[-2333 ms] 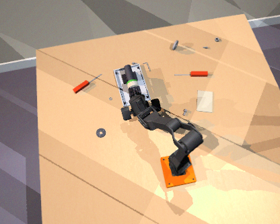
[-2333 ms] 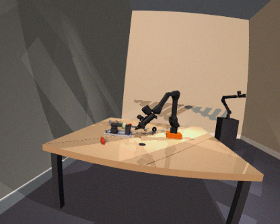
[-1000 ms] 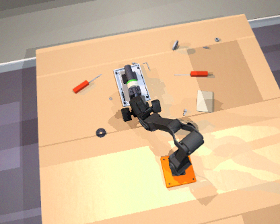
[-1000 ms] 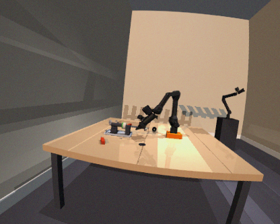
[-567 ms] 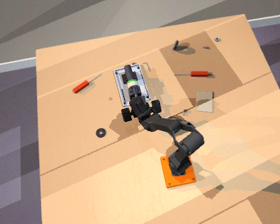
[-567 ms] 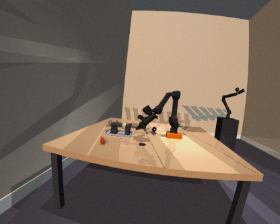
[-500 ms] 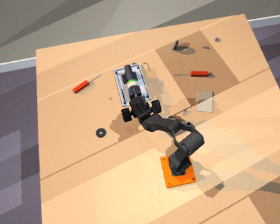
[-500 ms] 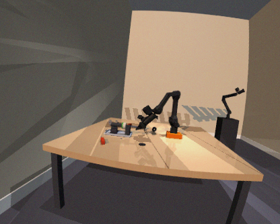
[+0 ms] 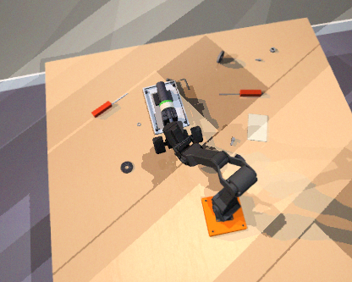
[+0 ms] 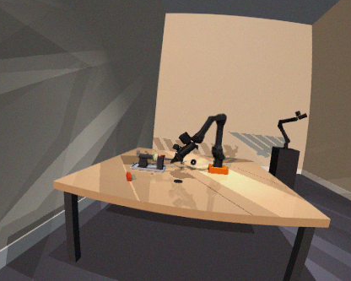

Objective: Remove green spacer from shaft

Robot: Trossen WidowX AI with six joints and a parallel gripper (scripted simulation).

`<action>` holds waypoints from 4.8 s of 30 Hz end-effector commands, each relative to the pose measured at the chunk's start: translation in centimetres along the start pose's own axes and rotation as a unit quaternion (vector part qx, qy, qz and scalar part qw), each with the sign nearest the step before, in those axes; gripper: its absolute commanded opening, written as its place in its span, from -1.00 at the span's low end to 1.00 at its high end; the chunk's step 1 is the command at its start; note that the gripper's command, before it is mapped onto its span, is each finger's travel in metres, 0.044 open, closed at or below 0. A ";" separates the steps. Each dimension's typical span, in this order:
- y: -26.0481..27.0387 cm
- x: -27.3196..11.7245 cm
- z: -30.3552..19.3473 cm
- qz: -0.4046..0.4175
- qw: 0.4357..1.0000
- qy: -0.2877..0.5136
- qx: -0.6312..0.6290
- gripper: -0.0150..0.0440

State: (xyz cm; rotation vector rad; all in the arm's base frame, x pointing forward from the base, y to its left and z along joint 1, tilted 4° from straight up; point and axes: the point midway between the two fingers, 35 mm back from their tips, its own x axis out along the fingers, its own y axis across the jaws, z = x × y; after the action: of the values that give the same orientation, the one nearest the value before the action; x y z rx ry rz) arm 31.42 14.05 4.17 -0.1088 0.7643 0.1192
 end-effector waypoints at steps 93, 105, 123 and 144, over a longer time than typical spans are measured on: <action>0.0 -0.9 -0.9 -0.001 1.000 0.001 0.002 -0.49; 0.0 -1.0 -1.0 -0.001 1.000 0.001 0.002 -0.49; 0.0 -1.1 -1.1 0.000 1.000 0.001 0.000 -0.49; 0.0 -0.8 -0.8 -0.001 1.000 0.001 0.002 -0.49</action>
State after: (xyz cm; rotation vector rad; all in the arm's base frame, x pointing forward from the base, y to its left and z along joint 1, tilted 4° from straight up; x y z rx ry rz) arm 30.12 13.87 4.11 -0.1068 0.7670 0.1177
